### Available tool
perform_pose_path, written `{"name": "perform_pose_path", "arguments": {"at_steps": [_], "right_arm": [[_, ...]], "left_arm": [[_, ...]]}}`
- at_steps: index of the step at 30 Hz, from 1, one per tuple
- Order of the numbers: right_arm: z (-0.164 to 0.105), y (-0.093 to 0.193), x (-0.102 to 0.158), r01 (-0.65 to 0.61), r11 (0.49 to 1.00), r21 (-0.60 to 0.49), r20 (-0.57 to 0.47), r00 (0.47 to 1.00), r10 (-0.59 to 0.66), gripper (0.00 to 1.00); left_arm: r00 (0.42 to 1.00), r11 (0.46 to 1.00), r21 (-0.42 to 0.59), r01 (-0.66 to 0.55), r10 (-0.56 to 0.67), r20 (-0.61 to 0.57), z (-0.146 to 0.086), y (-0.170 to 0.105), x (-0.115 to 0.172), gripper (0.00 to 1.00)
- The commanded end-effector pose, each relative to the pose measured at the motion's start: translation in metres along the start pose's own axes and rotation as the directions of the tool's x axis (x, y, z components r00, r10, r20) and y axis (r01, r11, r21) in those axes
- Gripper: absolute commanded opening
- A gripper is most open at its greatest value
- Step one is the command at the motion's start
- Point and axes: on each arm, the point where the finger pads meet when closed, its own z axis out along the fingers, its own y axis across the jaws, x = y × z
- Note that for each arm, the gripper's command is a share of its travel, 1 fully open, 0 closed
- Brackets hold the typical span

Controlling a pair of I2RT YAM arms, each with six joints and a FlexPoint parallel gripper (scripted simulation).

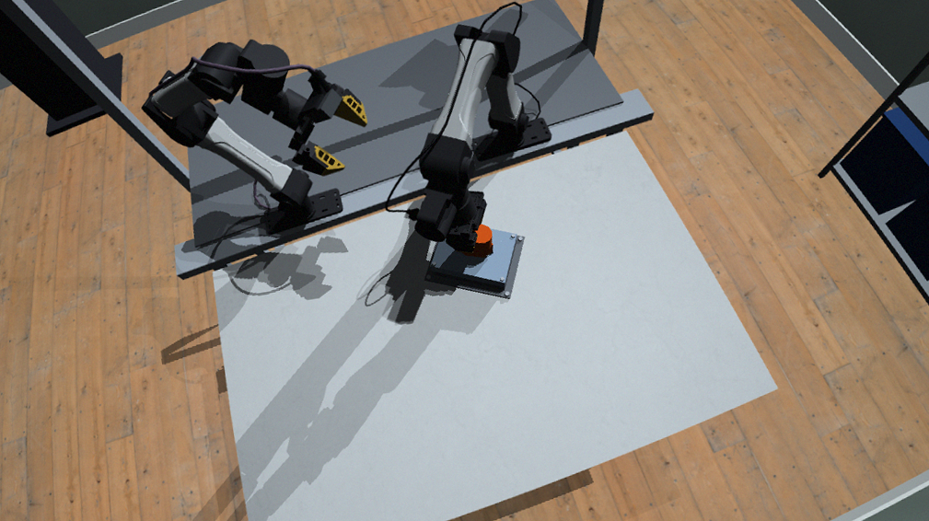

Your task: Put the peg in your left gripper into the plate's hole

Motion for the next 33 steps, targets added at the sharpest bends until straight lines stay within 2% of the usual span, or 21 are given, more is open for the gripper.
{"name": "perform_pose_path", "arguments": {"at_steps": [1, 33], "right_arm": [[-0.007, 0.000, -0.003, -0.004, 1.000, 0.006, 0.016, 1.000, 0.004, 1.00], [-0.007, 0.000, -0.003, -0.004, 1.000, 0.006, 0.016, 1.000, 0.004, 1.00]], "left_arm": [[1.000, 1.000, -0.025, 0.004, -0.004, -0.011, -0.002, 0.008, 0.002, 0.35], [1.000, 1.000, -0.003, 0.013, -0.013, -0.014, 0.019, 0.003, -0.001, 0.35]]}}
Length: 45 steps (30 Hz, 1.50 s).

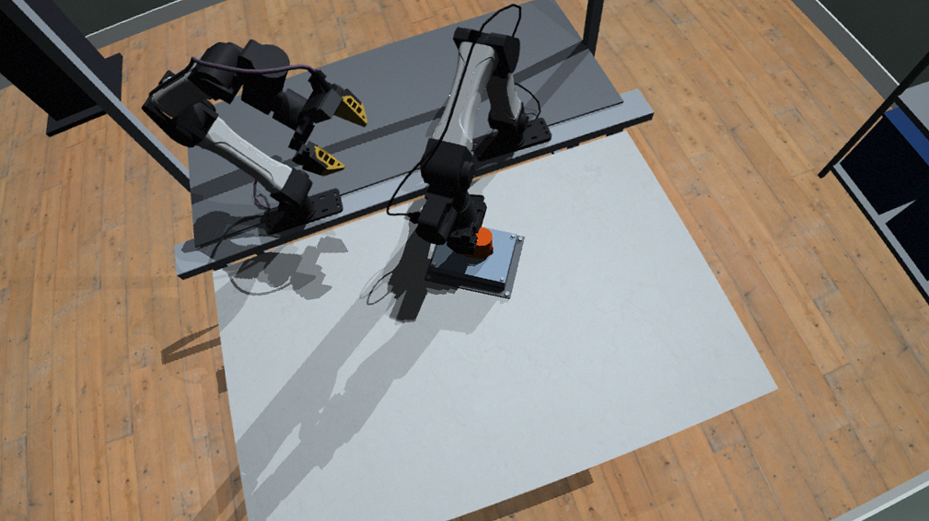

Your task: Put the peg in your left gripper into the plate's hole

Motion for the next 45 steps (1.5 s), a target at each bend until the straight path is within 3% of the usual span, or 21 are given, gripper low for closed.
{"name": "perform_pose_path", "arguments": {"at_steps": [1, 28, 36, 39, 45], "right_arm": [[-0.007, 0.000, -0.003, -0.004, 1.000, 0.006, 0.017, 1.000, 0.004, 1.00], [-0.007, 0.000, -0.003, -0.004, 1.000, 0.006, 0.017, 1.000, 0.004, 1.00], [-0.007, 0.000, -0.003, -0.004, 1.000, 0.006, 0.017, 1.000, 0.004, 1.00], [-0.007, 0.000, -0.003, -0.004, 1.000, 0.006, 0.017, 1.000, 0.004, 1.00], [-0.007, 0.000, -0.003, -0.004, 1.000, 0.006, 0.017, 1.000, 0.004, 1.00]], "left_arm": [[1.000, 1.000, -0.004, 0.012, -0.012, -0.012, 0.006, 0.004, 0.002, 0.35], [1.000, 1.000, -0.004, 0.006, -0.006, -0.010, 0.022, 0.003, -0.004, 0.35], [1.000, 1.000, -0.028, 0.010, -0.010, 0.000, 0.005, 0.002, 0.000, 0.35], [1.000, 1.000, -0.026, 0.010, -0.010, 0.000, 0.006, 0.003, 0.000, 0.68], [1.000, 0.997, -0.080, 0.021, -0.021, -0.005, -0.031, 0.004, 0.001, 0.71]]}}
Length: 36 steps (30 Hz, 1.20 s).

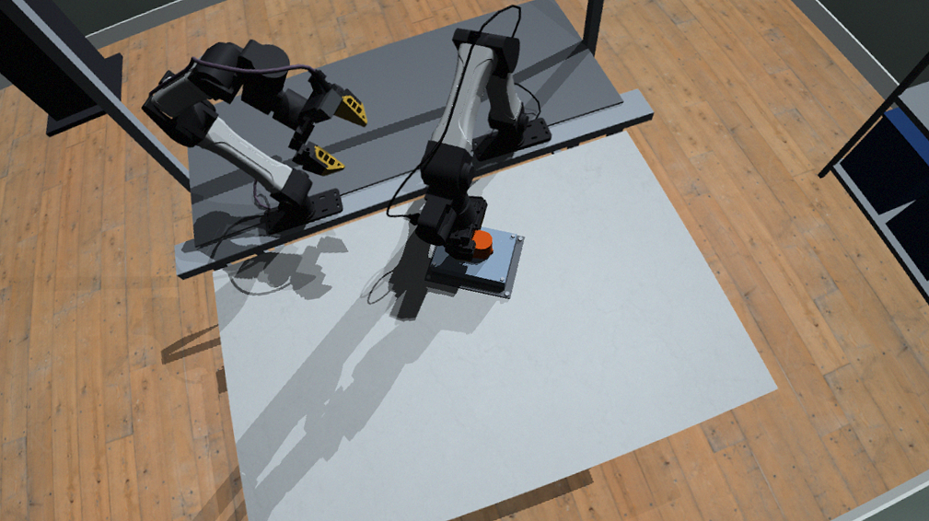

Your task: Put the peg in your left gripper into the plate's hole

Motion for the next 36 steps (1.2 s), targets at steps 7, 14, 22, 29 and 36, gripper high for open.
{"name": "perform_pose_path", "arguments": {"at_steps": [7, 14, 22, 29, 36], "right_arm": [[-0.007, 0.000, -0.003, -0.004, 1.000, 0.006, 0.017, 1.000, 0.004, 1.00], [-0.007, 0.000, -0.003, -0.004, 1.000, 0.006, 0.017, 1.000, 0.004, 1.00], [-0.007, 0.000, -0.003, -0.004, 1.000, 0.006, 0.017, 1.000, 0.004, 1.00], [-0.007, 0.000, -0.003, -0.004, 1.000, 0.006, 0.017, 1.000, 0.004, 1.00], [-0.007, 0.000, -0.003, -0.004, 1.000, 0.006, 0.017, 1.000, 0.004, 1.00]], "left_arm": [[1.000, 0.997, -0.072, 0.017, -0.018, -0.004, -0.054, 0.007, 0.004, 0.71], [1.000, 1.000, 0.001, 0.008, -0.008, 0.005, -0.035, 0.002, 0.002, 0.71], [1.000, 1.000, 0.013, 0.006, -0.006, 0.003, -0.032, 0.000, 0.002, 0.71], [1.000, 1.000, 0.013, 0.006, -0.006, 0.003, -0.032, 0.000, 0.002, 0.71], [1.000, 1.000, 0.013, 0.006, -0.006, 0.003, -0.032, 0.000, 0.002, 0.71]]}}
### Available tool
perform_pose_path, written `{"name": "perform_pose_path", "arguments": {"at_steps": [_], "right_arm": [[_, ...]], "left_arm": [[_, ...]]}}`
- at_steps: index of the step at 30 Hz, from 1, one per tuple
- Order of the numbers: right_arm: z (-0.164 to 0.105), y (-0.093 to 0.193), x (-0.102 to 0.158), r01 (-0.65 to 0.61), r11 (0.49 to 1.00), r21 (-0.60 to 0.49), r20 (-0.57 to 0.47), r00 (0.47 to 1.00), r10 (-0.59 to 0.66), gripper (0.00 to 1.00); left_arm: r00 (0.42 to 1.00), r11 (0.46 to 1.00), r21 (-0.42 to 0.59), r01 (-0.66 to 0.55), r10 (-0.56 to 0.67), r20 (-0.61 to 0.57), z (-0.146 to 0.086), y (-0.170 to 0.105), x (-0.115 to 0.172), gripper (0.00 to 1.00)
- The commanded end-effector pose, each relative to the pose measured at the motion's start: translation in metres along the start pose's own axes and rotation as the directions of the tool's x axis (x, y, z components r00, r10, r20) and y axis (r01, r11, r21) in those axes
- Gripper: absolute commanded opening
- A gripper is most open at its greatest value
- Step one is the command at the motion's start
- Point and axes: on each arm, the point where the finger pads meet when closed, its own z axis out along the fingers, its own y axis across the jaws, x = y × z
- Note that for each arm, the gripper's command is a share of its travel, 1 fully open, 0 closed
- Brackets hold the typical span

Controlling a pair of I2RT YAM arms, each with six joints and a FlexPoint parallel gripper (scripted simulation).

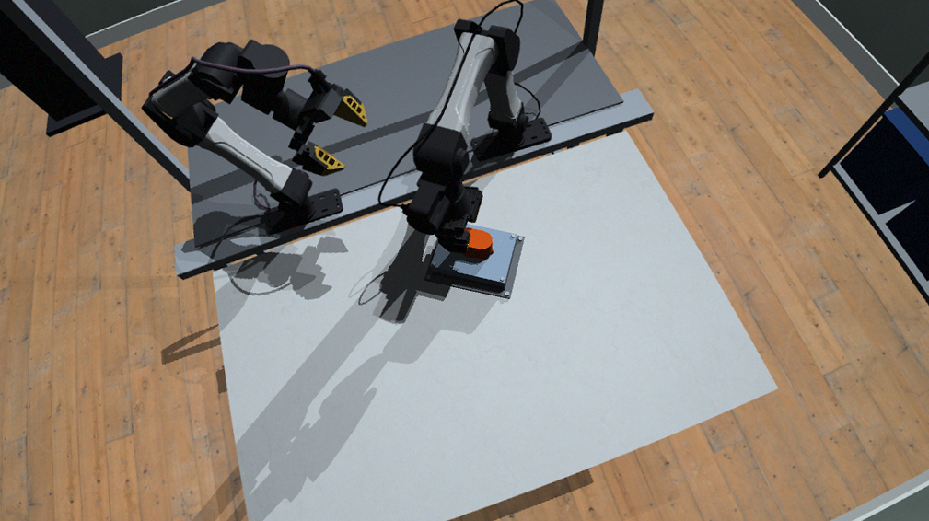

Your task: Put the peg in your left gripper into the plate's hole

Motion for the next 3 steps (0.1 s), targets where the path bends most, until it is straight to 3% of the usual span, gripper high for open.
{"name": "perform_pose_path", "arguments": {"at_steps": [1, 3], "right_arm": [[-0.0069, -0.0003, -0.0032, -0.004, 1.000, 0.006, 0.017, 1.000, 0.004, 1.00], [-0.0069, -0.0003, -0.0032, -0.004, 1.000, 0.006, 0.017, 1.000, 0.004, 1.00]], "left_arm": [[1.000, 0.999, 0.040, 0.008, -0.008, -0.002, 0.0055, -0.0058, 0.0033, 0.71], [1.000, 0.999, 0.040, 0.008, -0.008, -0.002, 0.0055, -0.0058, 0.0033, 0.71]]}}
